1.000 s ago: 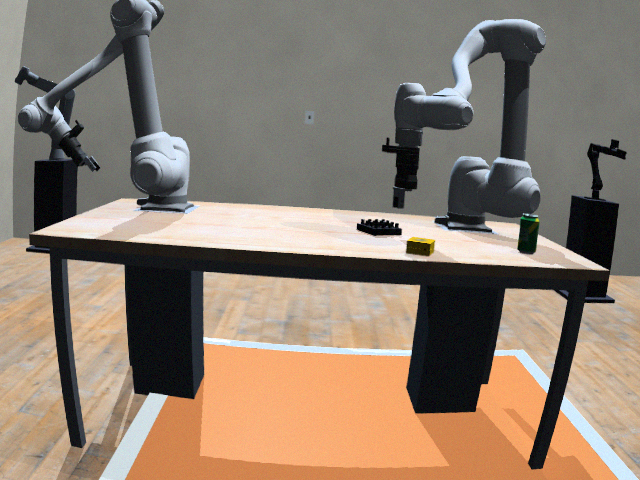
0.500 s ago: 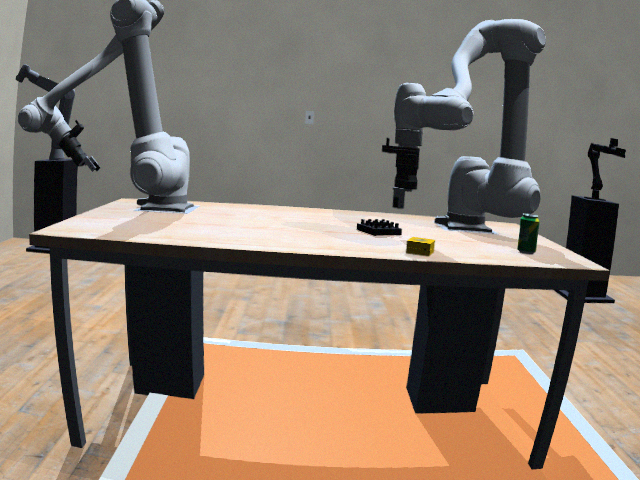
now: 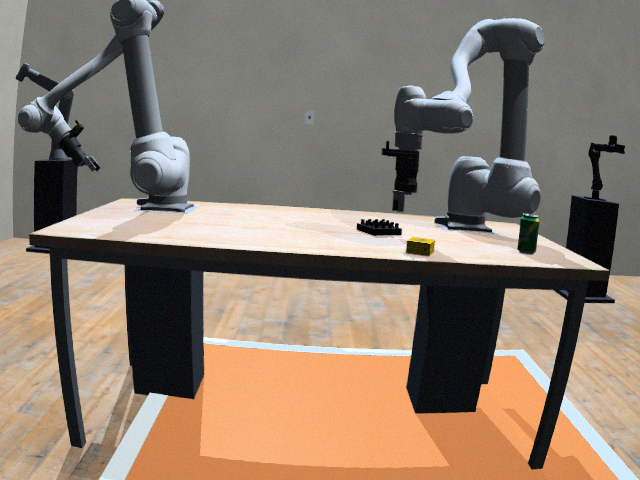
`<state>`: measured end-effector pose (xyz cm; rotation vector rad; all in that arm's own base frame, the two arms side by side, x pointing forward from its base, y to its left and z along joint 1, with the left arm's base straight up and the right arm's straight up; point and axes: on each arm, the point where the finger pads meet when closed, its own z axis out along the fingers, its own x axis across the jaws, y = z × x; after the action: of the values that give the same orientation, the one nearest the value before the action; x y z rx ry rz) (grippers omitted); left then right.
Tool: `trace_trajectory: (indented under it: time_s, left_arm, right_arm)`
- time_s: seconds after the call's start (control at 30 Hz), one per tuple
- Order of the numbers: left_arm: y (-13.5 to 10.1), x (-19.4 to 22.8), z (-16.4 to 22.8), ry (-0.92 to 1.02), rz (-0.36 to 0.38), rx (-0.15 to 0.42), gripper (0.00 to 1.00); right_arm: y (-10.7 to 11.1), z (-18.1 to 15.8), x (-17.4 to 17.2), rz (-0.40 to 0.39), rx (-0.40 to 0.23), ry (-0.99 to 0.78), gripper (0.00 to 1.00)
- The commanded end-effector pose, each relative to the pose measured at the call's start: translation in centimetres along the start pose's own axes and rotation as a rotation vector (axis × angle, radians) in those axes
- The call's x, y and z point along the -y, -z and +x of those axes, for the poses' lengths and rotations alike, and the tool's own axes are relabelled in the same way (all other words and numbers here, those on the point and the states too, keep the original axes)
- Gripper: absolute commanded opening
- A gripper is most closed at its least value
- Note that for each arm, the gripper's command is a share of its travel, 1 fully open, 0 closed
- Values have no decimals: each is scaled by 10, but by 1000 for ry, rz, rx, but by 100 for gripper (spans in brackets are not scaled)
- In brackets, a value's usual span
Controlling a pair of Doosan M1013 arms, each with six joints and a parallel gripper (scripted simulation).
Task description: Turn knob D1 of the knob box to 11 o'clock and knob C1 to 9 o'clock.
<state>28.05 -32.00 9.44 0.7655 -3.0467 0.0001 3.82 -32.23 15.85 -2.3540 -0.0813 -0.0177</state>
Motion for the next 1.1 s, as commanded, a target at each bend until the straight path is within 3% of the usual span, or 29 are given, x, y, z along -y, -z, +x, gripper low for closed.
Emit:
trace_trajectory:
  time_s: [0.0,1.07]
  left_arm:
    - [-3,0,0,0,1,1,46]
    - [-32,0,0,0,1,1,46]
  right_arm:
    - [0,0,0,-1,0,0,100]
    - [0,0,0,-1,0,0,100]
